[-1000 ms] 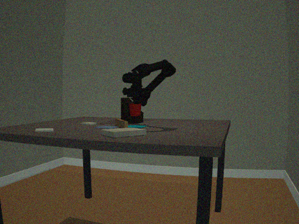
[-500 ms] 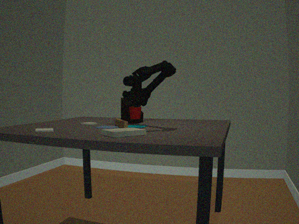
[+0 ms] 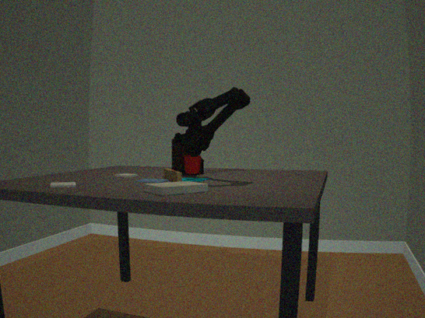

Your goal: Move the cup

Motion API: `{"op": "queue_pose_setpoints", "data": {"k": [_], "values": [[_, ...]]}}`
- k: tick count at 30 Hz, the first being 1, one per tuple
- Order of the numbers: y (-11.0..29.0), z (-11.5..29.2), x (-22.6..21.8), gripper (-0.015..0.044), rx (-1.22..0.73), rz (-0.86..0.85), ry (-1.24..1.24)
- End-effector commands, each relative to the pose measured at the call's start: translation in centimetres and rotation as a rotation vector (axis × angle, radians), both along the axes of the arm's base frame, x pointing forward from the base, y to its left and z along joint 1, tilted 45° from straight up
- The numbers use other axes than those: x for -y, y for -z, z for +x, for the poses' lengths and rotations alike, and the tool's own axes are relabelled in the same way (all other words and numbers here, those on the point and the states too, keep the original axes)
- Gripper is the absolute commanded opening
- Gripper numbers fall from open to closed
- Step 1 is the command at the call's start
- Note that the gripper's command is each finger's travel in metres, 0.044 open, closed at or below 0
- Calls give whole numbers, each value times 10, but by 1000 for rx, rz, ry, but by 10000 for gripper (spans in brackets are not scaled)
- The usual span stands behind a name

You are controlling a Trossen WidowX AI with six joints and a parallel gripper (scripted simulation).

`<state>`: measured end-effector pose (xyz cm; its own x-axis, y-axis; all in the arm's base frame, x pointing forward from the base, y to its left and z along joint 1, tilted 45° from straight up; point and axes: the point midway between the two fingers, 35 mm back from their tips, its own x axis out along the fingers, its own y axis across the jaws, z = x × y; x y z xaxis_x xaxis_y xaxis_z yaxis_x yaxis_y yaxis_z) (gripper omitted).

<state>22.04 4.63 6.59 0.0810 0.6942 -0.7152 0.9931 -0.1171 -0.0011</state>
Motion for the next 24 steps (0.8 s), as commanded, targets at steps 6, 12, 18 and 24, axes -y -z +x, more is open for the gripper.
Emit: {"op": "queue_pose_setpoints", "data": {"k": [6,12,18,24], "values": [[8,-2,-9,0,-9,7,4],[13,-3,-14,0,-8,8,4],[16,-3,-18,0,-8,9,4],[14,-1,-16,0,0,4,-1]]}}
